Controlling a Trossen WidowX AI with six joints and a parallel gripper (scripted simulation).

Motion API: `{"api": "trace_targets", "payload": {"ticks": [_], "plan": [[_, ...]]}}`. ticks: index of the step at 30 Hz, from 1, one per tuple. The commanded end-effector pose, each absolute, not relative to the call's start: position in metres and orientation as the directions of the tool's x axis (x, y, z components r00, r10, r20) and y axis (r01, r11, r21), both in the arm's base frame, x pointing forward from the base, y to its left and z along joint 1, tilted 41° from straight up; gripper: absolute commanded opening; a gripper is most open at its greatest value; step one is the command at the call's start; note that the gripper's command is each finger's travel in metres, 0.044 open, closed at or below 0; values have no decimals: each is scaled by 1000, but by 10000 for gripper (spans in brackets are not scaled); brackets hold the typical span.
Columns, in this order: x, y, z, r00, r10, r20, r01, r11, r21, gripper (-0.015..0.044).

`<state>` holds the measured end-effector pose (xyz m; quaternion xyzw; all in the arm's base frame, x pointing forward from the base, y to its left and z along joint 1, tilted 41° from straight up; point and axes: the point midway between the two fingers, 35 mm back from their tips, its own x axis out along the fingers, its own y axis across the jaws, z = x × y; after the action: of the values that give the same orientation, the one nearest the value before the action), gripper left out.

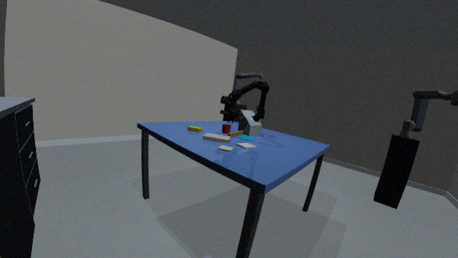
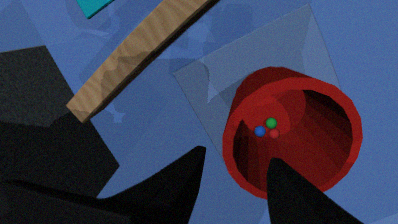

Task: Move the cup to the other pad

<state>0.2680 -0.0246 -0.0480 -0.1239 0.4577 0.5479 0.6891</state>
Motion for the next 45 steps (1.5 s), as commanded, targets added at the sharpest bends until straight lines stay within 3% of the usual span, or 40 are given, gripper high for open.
{"api": "trace_targets", "payload": {"ticks": [1,34,45], "plan": [[267,-20,-53,-21,646,-763,-865,370,338,148],[264,13,-89,-22,649,-760,-866,368,339,148],[266,11,-88,-22,646,-763,-869,366,334,74]]}}
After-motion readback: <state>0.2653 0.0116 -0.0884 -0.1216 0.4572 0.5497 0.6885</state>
